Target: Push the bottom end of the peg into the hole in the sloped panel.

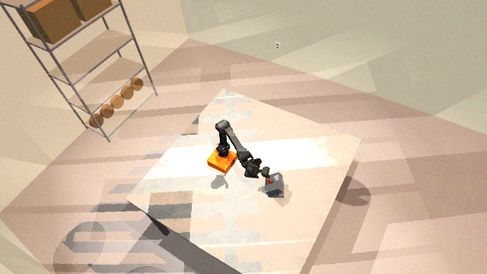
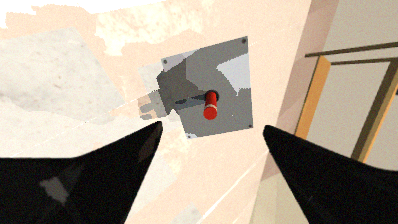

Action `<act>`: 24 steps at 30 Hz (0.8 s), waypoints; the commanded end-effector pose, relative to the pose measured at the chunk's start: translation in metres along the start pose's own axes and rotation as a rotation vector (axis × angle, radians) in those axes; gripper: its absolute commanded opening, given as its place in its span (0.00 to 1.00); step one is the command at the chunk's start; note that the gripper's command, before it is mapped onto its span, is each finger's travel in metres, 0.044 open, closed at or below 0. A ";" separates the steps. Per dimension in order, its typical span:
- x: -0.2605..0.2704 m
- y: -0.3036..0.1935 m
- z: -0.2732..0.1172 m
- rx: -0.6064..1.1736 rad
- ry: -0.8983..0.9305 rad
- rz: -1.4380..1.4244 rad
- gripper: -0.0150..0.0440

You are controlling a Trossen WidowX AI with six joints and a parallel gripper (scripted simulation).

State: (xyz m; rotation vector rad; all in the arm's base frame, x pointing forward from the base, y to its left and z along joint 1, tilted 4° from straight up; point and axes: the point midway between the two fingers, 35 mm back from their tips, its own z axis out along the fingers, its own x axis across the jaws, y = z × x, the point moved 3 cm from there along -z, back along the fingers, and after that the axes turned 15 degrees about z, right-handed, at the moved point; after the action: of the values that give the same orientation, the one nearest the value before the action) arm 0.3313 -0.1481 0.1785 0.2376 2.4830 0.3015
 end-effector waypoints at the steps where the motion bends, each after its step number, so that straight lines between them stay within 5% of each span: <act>1: -0.002 0.000 -0.015 0.001 -0.013 -0.007 1.00; 24: 0.004 -0.001 -0.043 0.002 -0.012 -0.006 1.00</act>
State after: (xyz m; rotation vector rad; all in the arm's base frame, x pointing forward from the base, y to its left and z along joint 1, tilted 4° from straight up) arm 0.3032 -0.1554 0.2058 0.2402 2.4803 0.2975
